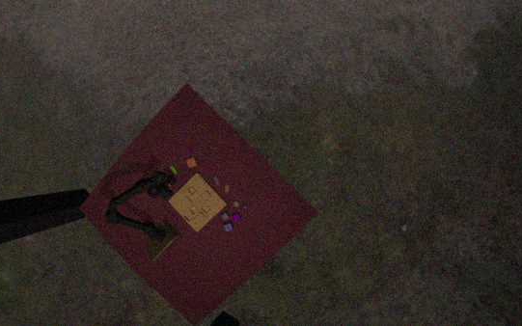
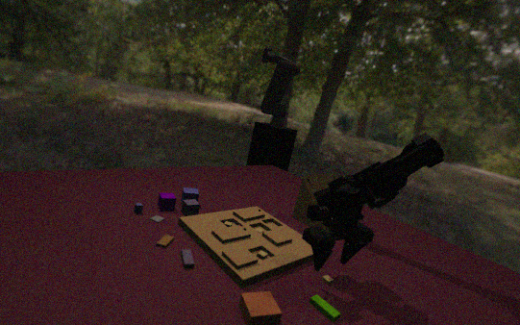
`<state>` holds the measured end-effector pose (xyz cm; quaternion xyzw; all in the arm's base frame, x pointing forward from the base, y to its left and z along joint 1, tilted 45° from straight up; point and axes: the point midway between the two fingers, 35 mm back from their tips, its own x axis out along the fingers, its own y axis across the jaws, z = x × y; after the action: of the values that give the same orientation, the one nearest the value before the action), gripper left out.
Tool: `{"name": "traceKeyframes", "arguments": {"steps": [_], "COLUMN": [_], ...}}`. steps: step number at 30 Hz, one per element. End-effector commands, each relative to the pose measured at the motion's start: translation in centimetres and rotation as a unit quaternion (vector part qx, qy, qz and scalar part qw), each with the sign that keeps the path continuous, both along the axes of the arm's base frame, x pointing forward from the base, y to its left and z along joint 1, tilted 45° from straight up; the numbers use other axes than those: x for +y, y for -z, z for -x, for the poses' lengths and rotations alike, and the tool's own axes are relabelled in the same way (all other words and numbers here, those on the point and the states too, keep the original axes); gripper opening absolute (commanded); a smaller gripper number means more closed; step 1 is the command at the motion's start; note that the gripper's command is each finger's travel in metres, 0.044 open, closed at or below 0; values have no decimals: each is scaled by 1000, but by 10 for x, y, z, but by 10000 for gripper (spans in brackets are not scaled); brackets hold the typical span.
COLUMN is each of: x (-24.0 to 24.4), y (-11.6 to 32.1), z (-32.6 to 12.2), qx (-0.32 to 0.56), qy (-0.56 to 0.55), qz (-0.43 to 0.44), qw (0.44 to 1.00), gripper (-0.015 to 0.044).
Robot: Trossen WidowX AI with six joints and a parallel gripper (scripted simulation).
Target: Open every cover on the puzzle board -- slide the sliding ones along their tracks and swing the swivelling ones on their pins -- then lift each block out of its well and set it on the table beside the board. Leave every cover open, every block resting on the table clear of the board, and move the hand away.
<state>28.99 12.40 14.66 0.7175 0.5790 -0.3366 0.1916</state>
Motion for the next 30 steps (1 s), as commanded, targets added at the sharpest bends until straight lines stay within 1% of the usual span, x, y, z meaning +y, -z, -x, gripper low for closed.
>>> {"name": "traceKeyframes", "arguments": {"steps": [1,12,14,21,28,29,30], "x": [-7,-27,-30,-57,-86,-90,-94], "y": [-9,-30,-28,-1,26,30,34], "z": [1,7,6,-6,-12,-12,-12], "qx": [-5,-3,-12,-104,-200,-213,-227], "qy": [-2,-1,-9,-99,-202,-217,-232], "qz": [-1,-2,0,24,46,49,51], "qw": [1000,1000,1000,989,958,951,945], "gripper": [440,440,387,204,20,0,0]}}
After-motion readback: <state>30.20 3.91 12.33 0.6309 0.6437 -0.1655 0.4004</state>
